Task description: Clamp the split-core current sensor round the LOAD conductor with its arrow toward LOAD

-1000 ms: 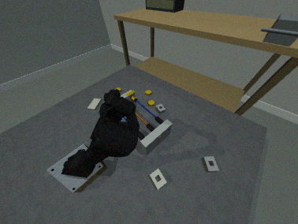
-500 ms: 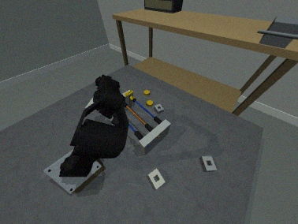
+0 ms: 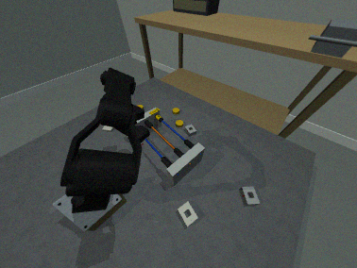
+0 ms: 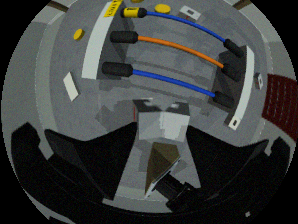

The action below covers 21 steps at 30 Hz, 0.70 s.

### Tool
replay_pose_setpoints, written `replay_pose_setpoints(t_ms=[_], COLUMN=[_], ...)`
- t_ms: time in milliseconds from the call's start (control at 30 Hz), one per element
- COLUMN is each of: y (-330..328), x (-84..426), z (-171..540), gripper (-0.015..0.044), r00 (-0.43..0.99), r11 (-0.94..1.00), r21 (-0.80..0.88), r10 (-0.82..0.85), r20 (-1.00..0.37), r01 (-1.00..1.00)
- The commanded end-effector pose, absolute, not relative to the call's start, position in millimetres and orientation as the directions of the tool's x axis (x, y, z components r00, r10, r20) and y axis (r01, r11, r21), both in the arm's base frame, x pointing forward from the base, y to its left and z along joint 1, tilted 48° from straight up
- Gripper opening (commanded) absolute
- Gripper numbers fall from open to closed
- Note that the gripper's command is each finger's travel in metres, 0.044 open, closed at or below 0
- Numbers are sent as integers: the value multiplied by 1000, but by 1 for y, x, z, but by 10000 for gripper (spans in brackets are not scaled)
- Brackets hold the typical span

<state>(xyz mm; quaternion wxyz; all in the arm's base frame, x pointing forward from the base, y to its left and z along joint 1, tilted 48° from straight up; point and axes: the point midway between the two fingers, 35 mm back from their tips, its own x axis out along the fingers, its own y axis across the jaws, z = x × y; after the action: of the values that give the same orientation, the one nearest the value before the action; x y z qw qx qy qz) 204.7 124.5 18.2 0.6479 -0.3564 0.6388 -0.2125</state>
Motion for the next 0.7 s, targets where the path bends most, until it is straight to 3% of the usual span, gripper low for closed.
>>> replay_pose_setpoints(t_ms=[0,667], y=[129,139], x=[212,273], z=[20,17], gripper=[0,0], r00=[106,206], r11=[646,402], r21=[-723,-604], r10=[-724,-690], r20=[-682,-694], r01=[-244,-689])
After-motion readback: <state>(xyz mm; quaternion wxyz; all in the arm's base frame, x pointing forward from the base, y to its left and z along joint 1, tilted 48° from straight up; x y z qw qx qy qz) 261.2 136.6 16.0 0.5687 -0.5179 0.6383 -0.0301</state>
